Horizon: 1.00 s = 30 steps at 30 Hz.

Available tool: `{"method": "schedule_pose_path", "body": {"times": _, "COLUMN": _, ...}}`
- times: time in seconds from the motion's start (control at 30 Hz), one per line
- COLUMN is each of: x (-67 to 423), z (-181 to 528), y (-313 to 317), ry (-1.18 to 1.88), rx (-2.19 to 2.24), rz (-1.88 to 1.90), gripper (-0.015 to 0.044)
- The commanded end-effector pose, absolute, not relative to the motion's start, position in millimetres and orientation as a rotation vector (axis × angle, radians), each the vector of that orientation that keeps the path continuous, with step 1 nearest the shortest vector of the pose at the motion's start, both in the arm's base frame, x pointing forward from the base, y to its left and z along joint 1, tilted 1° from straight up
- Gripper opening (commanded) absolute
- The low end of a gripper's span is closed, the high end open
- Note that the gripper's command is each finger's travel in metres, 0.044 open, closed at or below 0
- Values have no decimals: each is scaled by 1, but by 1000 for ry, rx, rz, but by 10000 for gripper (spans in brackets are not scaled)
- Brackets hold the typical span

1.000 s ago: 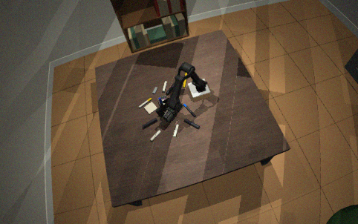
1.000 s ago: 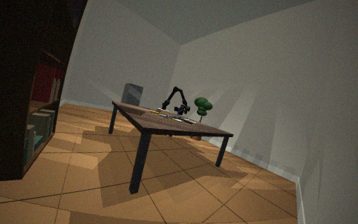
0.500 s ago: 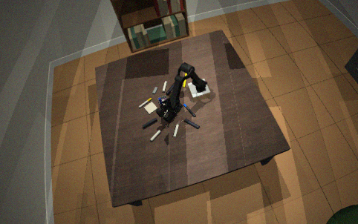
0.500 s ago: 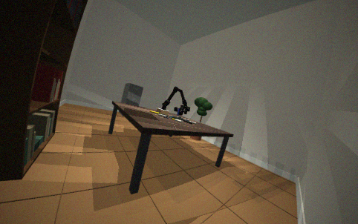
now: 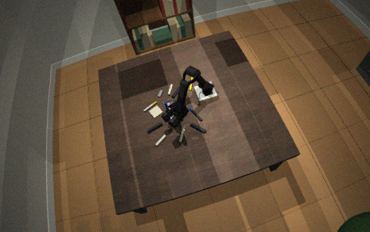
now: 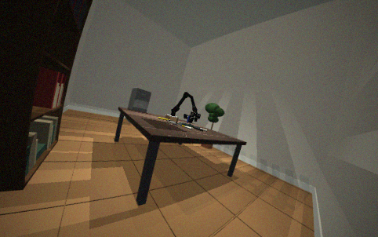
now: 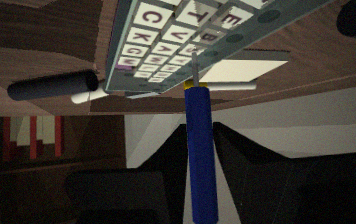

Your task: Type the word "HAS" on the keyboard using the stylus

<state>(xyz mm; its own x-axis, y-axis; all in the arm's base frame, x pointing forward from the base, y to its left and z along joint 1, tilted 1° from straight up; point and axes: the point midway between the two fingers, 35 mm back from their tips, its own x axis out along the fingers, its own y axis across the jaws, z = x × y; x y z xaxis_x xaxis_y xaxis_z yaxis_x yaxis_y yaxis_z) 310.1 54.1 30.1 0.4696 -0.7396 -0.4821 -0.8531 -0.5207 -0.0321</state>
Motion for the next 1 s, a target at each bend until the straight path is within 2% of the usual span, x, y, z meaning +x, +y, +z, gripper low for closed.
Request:
{"method": "schedule_pose_path", "body": {"times": 0.0, "x": 310, "z": 28, "y": 54, "ry": 1364, "rx": -2459, "rz": 604, "gripper": 81}}
{"method": "schedule_pose_path", "body": {"times": 0.6, "x": 310, "z": 26, "y": 54, "ry": 1364, "rx": -2459, "rz": 605, "gripper": 81}}
{"method": "schedule_pose_path", "body": {"times": 0.97, "x": 309, "z": 64, "y": 54, "ry": 1364, "rx": -2459, "rz": 604, "gripper": 81}}
